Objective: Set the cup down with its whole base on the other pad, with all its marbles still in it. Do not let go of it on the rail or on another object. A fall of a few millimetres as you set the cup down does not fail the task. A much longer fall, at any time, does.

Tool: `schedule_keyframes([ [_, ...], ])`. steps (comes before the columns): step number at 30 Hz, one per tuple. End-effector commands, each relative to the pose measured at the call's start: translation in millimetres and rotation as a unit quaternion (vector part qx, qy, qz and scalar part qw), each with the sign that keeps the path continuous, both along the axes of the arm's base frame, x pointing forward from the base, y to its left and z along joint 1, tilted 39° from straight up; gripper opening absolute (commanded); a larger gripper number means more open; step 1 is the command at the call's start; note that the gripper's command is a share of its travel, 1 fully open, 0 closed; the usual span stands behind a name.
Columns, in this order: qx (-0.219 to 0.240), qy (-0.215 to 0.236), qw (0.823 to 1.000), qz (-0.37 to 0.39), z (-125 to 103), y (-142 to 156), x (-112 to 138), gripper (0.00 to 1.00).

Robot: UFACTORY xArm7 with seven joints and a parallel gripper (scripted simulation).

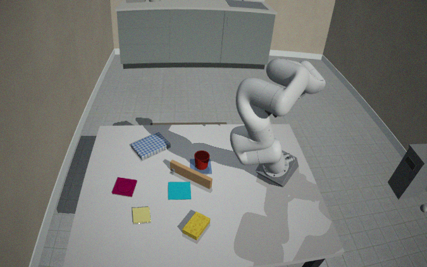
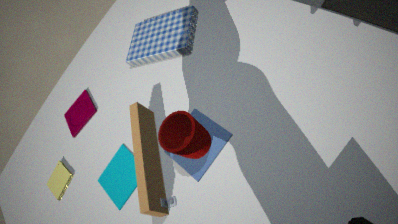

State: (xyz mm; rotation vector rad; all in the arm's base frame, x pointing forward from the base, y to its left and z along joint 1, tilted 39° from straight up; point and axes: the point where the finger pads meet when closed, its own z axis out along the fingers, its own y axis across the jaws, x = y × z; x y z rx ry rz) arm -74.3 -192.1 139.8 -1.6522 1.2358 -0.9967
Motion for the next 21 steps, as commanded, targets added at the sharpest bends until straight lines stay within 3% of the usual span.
schedule_keyframes([
  [1,-0.001,0.001,1.000,0.000,0,-1,-1,1.00],
  [17,-0.001,0.001,1.000,0.000,0,-1,-1,1.00],
  [18,-0.002,0.001,1.000,0.001,0,-1,-1,0.00],
  [21,-0.044,0.009,0.998,0.039,-4,-15,17,0.00],
])
